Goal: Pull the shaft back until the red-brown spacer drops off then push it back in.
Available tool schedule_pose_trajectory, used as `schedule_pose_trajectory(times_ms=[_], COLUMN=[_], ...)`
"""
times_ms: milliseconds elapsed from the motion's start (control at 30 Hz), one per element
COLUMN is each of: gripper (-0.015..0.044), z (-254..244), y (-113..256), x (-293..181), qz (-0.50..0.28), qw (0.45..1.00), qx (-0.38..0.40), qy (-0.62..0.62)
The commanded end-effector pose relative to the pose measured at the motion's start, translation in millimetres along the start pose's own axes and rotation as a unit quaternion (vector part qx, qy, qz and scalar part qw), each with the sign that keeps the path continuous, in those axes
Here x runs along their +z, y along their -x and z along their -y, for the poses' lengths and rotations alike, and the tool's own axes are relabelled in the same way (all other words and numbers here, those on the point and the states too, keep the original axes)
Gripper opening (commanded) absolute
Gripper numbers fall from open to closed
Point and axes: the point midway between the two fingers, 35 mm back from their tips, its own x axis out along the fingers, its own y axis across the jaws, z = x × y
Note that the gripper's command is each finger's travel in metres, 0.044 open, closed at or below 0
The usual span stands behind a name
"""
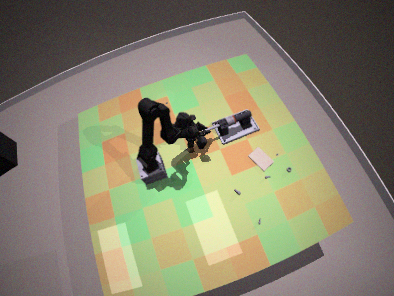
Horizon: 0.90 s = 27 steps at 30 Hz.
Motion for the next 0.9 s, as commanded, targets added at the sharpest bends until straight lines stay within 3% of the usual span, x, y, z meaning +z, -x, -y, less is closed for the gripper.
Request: schedule_pose_trajectory(times_ms=[0, 867], gripper=[0.0, 0.0], z=[-0.3, -0.3], y=[0.7, 3.3], x=[0.5, 2.1], qz=[0.0, 0.0], qw=[1.0, 1.0], qx=[0.001, 0.001], qy=[-0.002, -0.002])
